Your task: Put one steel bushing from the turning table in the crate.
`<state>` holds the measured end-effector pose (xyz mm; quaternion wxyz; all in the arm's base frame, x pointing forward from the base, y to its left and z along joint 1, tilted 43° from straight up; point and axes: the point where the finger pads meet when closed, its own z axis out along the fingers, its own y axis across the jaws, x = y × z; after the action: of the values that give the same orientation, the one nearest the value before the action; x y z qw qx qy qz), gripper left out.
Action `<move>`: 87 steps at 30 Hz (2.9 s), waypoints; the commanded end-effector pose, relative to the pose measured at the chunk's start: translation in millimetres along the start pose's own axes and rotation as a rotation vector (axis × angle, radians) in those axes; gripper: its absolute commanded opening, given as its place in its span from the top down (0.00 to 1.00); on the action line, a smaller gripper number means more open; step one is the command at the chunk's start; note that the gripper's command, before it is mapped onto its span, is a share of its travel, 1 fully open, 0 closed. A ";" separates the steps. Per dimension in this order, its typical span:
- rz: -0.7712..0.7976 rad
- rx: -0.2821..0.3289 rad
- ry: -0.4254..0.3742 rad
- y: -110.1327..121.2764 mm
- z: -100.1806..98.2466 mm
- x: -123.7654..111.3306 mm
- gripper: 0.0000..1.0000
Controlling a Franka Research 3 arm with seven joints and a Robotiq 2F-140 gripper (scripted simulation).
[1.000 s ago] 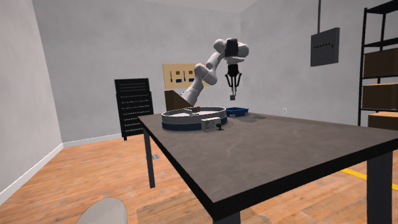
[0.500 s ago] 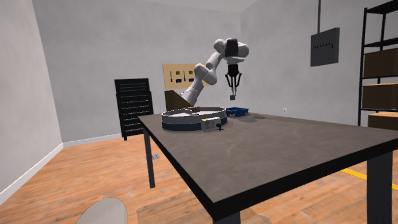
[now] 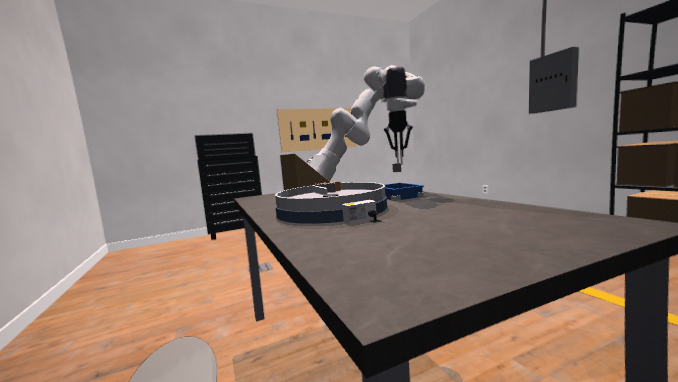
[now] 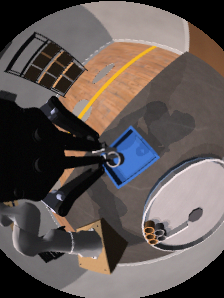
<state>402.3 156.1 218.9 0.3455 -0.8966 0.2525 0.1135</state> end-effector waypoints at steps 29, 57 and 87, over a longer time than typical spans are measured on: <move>0.004 0.000 0.002 -0.5 58.3 0.1 1.00; 0.004 0.000 0.002 2.5 60.0 1.0 1.00; 0.004 0.000 0.002 2.8 60.1 1.0 1.00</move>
<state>399.9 195.1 174.0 0.3449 -0.8955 0.2566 0.1149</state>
